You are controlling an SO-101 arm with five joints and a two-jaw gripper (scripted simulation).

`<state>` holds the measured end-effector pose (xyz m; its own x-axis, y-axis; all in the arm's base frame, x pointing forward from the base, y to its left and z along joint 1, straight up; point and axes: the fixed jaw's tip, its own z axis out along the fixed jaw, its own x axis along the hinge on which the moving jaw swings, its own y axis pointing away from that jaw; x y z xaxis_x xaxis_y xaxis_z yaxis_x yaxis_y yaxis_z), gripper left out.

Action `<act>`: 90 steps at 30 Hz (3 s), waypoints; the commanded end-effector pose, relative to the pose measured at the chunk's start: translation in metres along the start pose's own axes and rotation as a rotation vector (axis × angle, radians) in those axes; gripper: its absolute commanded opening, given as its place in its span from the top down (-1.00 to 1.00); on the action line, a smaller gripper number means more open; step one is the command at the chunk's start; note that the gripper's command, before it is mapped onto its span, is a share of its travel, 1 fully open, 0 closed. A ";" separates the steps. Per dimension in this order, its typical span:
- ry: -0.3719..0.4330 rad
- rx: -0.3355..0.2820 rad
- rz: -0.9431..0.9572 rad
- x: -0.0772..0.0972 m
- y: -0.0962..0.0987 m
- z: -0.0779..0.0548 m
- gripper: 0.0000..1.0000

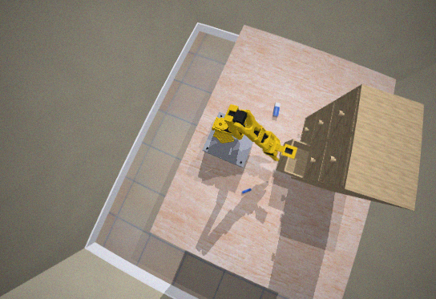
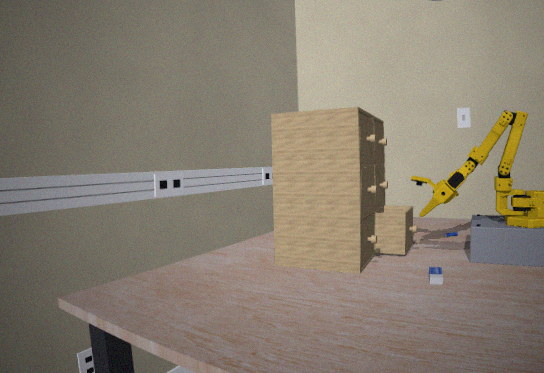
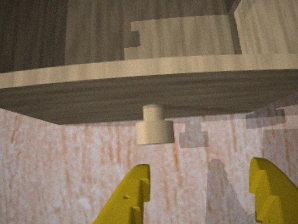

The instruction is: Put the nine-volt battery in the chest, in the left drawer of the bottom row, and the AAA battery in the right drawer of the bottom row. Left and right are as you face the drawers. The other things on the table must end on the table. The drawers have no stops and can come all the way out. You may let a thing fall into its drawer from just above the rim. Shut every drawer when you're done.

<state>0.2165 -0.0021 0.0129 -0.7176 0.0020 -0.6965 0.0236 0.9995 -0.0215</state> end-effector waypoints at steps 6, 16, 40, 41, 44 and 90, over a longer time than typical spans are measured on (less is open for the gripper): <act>0.054 0.005 -0.002 -0.004 -0.002 -0.015 0.57; 0.107 0.004 -0.002 -0.001 -0.002 -0.030 0.57; 0.249 0.000 -0.002 0.020 -0.002 -0.075 0.57; 0.249 0.000 -0.002 0.020 -0.002 -0.075 0.57; 0.249 0.000 -0.002 0.020 -0.002 -0.075 0.57; -0.212 0.027 0.014 -0.055 -0.005 -0.180 0.60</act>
<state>0.1485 -0.0003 0.1488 -0.6366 -0.0019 -0.7712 0.0315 0.9991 -0.0285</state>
